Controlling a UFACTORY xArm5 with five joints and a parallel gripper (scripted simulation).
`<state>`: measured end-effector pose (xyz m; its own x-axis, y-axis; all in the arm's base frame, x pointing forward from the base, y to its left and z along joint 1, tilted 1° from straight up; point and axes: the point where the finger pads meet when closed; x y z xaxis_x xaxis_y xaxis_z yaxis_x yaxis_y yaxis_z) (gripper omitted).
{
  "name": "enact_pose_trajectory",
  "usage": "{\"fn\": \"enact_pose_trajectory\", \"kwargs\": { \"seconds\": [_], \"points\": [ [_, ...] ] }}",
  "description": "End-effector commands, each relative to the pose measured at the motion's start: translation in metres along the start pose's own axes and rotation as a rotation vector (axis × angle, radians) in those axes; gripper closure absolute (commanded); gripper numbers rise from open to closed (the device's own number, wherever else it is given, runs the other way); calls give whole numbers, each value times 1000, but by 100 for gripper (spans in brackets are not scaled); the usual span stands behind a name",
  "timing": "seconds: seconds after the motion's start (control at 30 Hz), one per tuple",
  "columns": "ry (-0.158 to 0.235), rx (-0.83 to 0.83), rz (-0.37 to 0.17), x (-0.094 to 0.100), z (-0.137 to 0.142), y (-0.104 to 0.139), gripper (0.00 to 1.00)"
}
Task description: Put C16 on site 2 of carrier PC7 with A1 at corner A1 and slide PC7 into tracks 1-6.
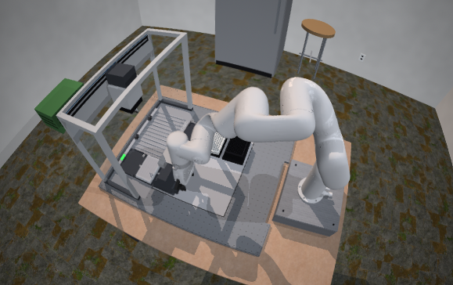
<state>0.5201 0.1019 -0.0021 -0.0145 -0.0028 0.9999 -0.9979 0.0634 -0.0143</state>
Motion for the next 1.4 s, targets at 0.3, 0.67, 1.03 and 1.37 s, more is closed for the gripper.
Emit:
{"fn": "enact_pose_trajectory", "kwargs": {
  "seconds": [0.3, 0.67, 1.03, 1.37],
  "points": [
    [-1, 0, 4, 21, -1, -1, 19],
    [-1, 0, 4, 36, -1, -1, 19],
    [-1, 0, 4, 54, -1, -1, 19],
    [-1, 0, 4, 67, -1, -1, 19]
  ]
}}
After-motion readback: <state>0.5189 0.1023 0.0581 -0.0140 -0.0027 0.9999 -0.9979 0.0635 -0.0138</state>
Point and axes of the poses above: the point where the finger pads meet when closed, its own x axis back along the fingers, its own z axis across the jaws, y = z × x
